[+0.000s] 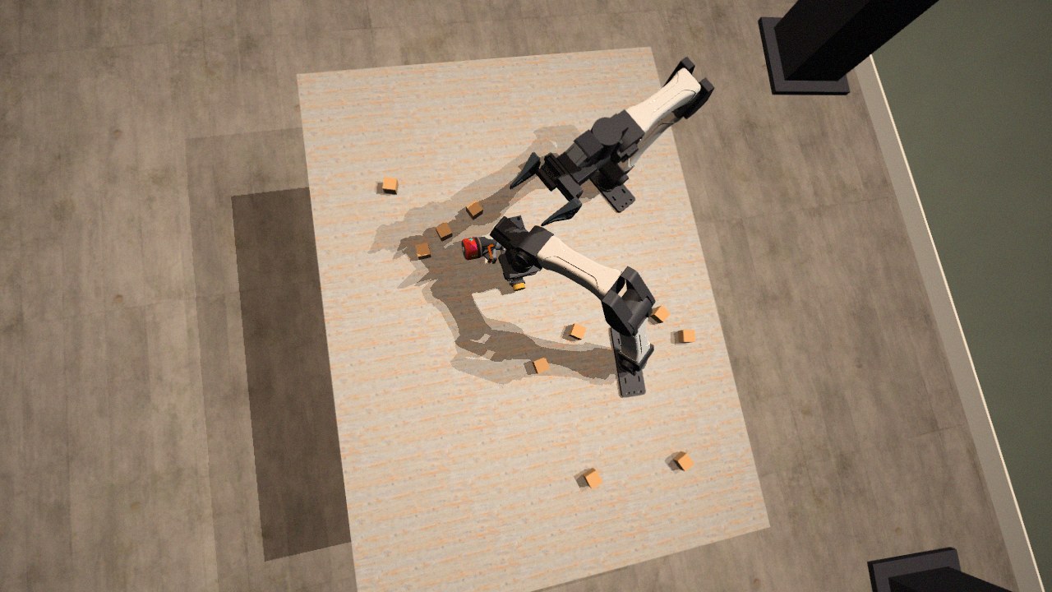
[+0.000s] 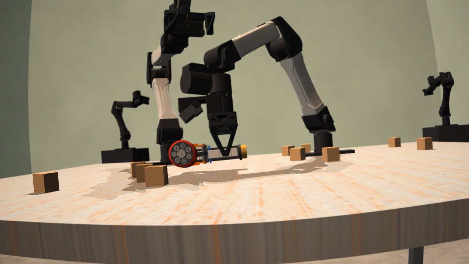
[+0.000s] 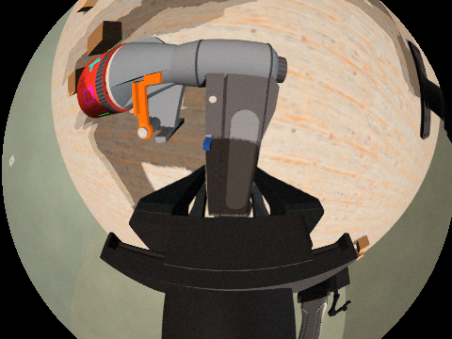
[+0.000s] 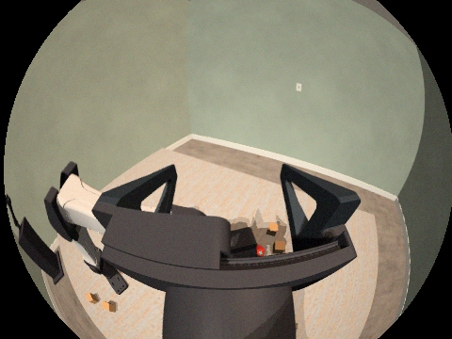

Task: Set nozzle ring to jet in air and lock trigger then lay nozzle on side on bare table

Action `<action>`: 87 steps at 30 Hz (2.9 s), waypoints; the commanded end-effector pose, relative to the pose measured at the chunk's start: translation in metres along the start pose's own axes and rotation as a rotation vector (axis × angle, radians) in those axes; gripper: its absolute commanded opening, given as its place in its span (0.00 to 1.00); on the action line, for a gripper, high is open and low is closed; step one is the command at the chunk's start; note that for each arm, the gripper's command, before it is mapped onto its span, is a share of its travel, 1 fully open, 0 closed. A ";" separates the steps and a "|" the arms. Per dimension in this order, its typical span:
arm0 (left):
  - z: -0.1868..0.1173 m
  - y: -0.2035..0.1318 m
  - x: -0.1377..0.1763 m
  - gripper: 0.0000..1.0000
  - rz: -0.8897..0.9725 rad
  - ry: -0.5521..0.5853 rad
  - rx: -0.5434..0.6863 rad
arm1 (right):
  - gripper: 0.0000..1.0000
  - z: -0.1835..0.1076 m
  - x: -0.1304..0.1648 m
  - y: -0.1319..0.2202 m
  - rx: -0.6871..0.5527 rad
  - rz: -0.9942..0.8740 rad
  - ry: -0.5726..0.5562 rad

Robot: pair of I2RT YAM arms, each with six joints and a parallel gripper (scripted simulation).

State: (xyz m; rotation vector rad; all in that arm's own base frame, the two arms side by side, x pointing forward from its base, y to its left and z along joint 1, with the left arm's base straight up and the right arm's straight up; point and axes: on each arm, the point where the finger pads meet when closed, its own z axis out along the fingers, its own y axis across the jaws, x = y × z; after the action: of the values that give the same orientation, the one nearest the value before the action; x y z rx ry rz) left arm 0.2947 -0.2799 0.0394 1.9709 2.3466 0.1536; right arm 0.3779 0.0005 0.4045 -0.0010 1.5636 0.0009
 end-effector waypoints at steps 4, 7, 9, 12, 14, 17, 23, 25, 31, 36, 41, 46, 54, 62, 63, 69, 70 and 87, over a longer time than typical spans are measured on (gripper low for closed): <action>-0.032 0.021 -0.020 0.36 -0.018 -0.103 -0.074 | 1.00 0.001 -0.004 0.000 -0.005 -0.008 -0.015; -0.032 0.021 -0.020 0.36 -0.018 -0.103 -0.074 | 1.00 0.001 -0.004 0.000 -0.005 -0.008 -0.015; -0.032 0.021 -0.020 0.36 -0.018 -0.104 -0.074 | 1.00 0.001 -0.004 0.000 -0.005 -0.008 -0.015; -0.032 0.021 -0.020 0.36 -0.018 -0.104 -0.074 | 1.00 0.001 -0.004 0.000 -0.005 -0.008 -0.015; -0.032 0.021 -0.020 0.36 -0.018 -0.104 -0.074 | 1.00 0.001 -0.004 0.000 -0.005 -0.008 -0.015; -0.032 0.021 -0.020 0.36 -0.018 -0.104 -0.074 | 1.00 0.001 -0.004 0.000 -0.005 -0.008 -0.015; -0.032 0.021 -0.020 0.36 -0.017 -0.104 -0.074 | 1.00 0.001 -0.004 0.000 -0.005 -0.008 -0.015; -0.028 0.010 -0.012 0.36 -0.015 -0.067 -0.039 | 1.00 0.001 -0.004 0.000 -0.005 -0.008 -0.015; -0.016 0.001 -0.015 0.36 -0.147 -0.033 -0.009 | 1.00 0.001 -0.004 0.000 -0.005 -0.008 -0.015; -0.026 0.002 -0.019 0.36 -0.233 -0.050 -0.021 | 1.00 0.001 -0.004 0.000 -0.005 -0.008 -0.015; -0.021 -0.001 -0.022 0.36 -0.362 -0.026 0.006 | 1.00 0.001 -0.004 0.000 -0.005 -0.008 -0.015; -0.022 -0.003 -0.026 0.36 -0.493 -0.010 0.013 | 1.00 0.001 -0.004 0.000 -0.005 -0.008 -0.015; -0.020 -0.006 -0.032 0.36 -0.649 0.004 0.025 | 1.00 0.001 -0.004 0.000 -0.005 -0.008 -0.015; -0.026 -0.011 -0.035 0.36 -0.870 0.031 0.037 | 1.00 0.001 -0.004 0.000 -0.005 -0.008 -0.015; -0.027 -0.012 -0.036 0.36 -0.899 0.033 0.039 | 1.00 0.001 -0.004 0.000 -0.005 -0.008 -0.015; -0.030 -0.014 -0.039 0.36 -0.993 0.040 0.041 | 1.00 0.001 -0.004 0.000 -0.005 -0.008 -0.015; -0.026 -0.016 -0.039 0.36 -1.012 0.055 0.041 | 1.00 0.001 -0.004 0.000 -0.005 -0.008 -0.015; -0.034 -0.014 -0.043 0.36 -1.065 0.032 0.049 | 1.00 0.000 -0.004 0.000 -0.003 -0.004 -0.014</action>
State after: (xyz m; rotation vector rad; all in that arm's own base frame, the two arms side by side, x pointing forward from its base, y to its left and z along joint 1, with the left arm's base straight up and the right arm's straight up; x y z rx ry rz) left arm 0.2779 -0.3144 0.0500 0.5521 3.0884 0.0975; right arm 0.3779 0.0005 0.4045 -0.0010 1.5636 0.0009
